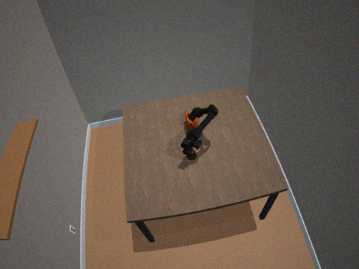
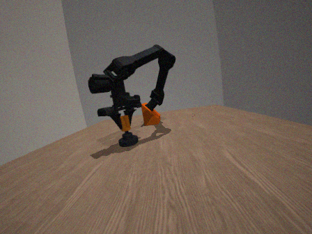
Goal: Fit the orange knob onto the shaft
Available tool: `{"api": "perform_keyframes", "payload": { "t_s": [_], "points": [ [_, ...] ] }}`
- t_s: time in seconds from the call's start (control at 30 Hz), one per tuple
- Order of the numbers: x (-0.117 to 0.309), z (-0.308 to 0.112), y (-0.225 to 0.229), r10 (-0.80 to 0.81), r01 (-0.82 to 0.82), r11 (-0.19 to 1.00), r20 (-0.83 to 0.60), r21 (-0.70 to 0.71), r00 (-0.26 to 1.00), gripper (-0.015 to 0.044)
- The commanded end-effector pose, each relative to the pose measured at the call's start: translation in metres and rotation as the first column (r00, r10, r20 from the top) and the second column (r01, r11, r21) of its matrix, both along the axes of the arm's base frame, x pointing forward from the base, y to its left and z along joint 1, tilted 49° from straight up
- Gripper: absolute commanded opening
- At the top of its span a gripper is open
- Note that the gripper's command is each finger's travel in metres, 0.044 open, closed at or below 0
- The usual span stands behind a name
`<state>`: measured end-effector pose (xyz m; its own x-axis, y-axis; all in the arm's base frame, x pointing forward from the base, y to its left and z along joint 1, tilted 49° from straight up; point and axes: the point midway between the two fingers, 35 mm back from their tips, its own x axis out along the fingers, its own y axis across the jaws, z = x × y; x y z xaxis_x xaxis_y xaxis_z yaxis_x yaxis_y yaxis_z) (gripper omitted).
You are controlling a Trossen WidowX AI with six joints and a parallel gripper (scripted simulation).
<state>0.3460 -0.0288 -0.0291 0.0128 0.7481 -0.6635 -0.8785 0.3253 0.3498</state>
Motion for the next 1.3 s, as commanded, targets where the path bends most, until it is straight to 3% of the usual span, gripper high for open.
{"api": "perform_keyframes", "payload": {
  "t_s": [0.0,0.3,1.27],
  "points": [
    [0.0003,0.0023,-0.003,-0.002,0.002,1.0,0.003,0.002,1.0,0.0],
    [0.0008,0.001,-0.0042,0.136,-0.136,0.991,0.159,-0.012,0.978,0.0],
    [0.0016,0.0031,-0.003,0.153,-0.153,0.988,0.178,-0.015,0.972,0.0]
  ]
}}
